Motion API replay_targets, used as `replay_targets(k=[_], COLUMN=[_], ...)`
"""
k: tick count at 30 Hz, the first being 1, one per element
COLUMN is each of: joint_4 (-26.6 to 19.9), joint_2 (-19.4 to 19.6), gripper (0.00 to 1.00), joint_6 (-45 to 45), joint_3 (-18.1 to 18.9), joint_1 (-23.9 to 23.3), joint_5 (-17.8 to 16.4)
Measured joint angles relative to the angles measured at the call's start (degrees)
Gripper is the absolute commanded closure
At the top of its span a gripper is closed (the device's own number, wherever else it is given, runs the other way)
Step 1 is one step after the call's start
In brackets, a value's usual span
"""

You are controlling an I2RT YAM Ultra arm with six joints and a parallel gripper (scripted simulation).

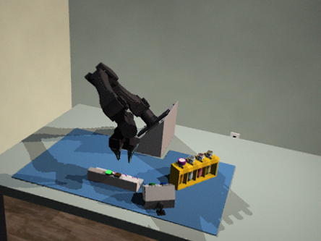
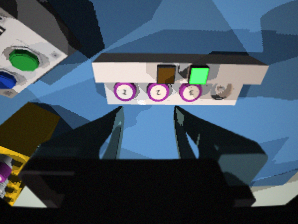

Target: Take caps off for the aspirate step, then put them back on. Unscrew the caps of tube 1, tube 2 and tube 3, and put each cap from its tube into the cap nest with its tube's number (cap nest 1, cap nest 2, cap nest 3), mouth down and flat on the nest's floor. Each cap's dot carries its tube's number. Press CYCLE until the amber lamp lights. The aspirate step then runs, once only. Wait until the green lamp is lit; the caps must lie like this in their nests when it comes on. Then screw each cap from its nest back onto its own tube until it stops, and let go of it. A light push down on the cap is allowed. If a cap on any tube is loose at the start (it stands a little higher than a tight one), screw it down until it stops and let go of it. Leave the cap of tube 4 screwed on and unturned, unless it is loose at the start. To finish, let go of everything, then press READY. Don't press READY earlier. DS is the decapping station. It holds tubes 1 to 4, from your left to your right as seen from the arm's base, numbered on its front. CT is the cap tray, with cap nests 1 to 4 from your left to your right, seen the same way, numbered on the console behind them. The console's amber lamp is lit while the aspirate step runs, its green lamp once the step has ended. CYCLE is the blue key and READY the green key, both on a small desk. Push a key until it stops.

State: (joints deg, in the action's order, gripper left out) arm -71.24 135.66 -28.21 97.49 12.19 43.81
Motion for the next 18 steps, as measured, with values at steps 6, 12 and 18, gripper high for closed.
replay_targets(k=[6, 12, 18], joint_4=[-4.48, -6.99, -7.58], joint_2=[1.36, 1.64, 1.64], gripper=[0.53, 0.53, 0.53], joint_6=[-6.97, -10.8, -11.85], joint_3=[0.46, 1.03, 1.27], joint_1=[6.01, 9.27, 9.09], joint_5=[-2.21, -3.72, -3.72])
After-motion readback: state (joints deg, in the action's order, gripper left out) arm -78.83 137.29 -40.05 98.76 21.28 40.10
